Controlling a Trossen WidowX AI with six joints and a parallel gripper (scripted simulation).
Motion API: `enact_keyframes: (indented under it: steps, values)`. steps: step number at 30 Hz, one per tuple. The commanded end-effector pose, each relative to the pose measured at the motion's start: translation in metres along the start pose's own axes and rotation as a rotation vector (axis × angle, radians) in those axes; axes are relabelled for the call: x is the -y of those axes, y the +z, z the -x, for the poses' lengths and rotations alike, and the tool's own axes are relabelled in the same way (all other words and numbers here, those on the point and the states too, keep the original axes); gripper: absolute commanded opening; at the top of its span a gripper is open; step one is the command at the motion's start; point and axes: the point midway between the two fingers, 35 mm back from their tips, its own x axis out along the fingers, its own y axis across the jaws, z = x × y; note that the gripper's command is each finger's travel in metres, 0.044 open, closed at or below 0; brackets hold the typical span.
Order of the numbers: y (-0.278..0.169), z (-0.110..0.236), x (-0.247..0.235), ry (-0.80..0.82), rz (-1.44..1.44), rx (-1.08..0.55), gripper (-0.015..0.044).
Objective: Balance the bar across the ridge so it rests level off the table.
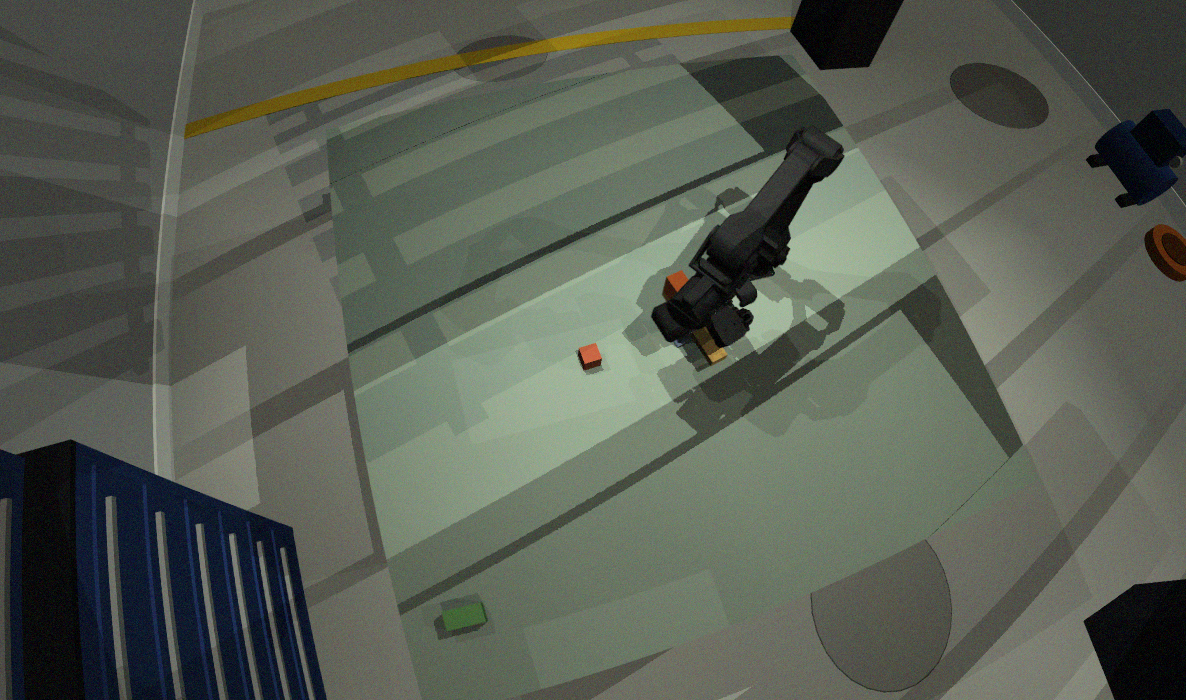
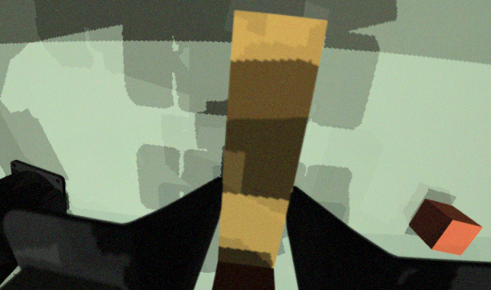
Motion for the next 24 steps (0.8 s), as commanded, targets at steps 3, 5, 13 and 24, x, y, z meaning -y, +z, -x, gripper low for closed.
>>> enact_keyframes:
  steps: [3, 5, 13, 24]
  values:
    - [-0.0001, -0.0011, 0.0003, -0.002, 0.0, -0.001, 0.0]
    - [-0.0001, -0.0013, 0.0003, -0.002, 0.0, -0.001, 0.0]
    - [-0.0001, -0.0019, 0.0002, -0.002, 0.0, -0.001, 0.0]
    - [0.0001, -0.0029, 0.0001, -0.002, 0.0, -0.001, 0.0]
